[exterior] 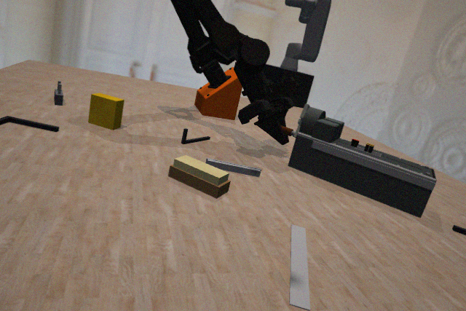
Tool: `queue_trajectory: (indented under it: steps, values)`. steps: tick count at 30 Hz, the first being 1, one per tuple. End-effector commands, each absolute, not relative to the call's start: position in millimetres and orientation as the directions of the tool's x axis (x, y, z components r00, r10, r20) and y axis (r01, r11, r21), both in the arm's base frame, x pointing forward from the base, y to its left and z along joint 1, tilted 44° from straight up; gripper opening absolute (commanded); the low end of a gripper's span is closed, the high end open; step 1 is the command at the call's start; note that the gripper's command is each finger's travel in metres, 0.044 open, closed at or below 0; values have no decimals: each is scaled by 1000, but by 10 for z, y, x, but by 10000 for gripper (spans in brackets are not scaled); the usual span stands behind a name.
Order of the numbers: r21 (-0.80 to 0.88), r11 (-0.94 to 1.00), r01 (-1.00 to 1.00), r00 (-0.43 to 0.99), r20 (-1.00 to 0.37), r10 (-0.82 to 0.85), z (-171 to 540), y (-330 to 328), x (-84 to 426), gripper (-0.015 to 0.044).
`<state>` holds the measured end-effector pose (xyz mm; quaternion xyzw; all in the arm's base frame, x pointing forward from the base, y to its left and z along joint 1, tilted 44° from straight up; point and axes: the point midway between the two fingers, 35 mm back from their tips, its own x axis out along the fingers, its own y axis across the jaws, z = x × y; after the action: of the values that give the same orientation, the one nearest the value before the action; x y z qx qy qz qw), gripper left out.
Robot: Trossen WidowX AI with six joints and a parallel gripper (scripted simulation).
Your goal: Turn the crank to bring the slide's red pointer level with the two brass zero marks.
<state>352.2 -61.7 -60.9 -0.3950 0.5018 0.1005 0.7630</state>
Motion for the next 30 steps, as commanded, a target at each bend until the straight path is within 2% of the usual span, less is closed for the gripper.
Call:
queue_trajectory:
  steps: [1,30]
  values:
    - [-520,666,-536,492,-833,-254,-538,-650,3571,0]
    - [-520,666,-535,492,-833,-254,-513,-653,3582,0]
